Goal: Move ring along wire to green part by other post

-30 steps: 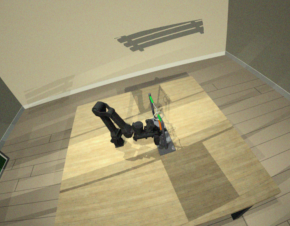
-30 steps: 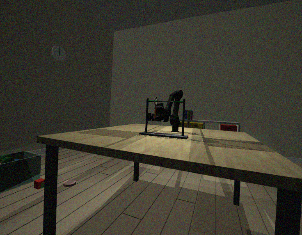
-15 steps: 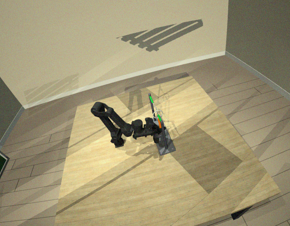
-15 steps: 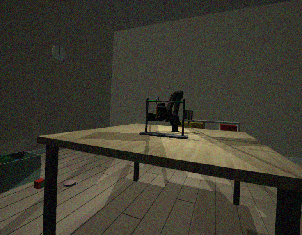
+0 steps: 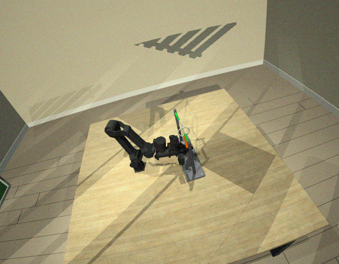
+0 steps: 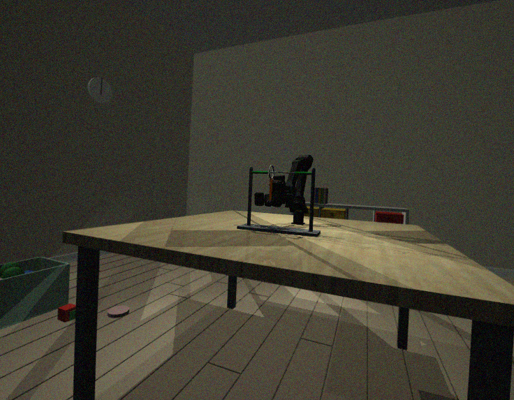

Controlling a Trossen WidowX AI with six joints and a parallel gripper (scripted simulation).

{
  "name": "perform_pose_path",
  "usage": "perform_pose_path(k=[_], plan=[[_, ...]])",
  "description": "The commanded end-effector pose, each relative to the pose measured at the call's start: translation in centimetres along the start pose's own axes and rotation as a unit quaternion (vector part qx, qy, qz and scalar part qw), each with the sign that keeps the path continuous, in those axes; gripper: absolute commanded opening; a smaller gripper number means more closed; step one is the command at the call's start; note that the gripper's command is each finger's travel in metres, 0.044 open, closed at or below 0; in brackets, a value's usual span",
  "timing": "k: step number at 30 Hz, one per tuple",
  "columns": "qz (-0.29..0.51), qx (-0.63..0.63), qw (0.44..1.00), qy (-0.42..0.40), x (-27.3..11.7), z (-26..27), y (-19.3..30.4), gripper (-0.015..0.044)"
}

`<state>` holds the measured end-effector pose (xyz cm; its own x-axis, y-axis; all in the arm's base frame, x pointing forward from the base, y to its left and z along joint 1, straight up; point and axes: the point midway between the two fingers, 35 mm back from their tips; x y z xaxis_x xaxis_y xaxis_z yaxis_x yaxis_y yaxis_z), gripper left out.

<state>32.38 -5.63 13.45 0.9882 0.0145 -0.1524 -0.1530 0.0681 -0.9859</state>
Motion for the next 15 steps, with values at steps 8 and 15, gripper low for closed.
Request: perform_pose_path(k=[8,15], plan=[[0.002,0.020,0.999,0.026,-0.1,1.4,0.4,-0.0150],[0.001,0.033,0.998,0.045,0.0,2.4,0.4,-0.0150]])
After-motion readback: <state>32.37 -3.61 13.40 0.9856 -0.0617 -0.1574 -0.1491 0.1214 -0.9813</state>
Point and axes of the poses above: the point midway between the two fingers, 35 mm back from their tips, its own x axis out along the fingers, its own z axis across the jaws, y = z × x, and after that the axes turned 4 degrees about x, right-handed
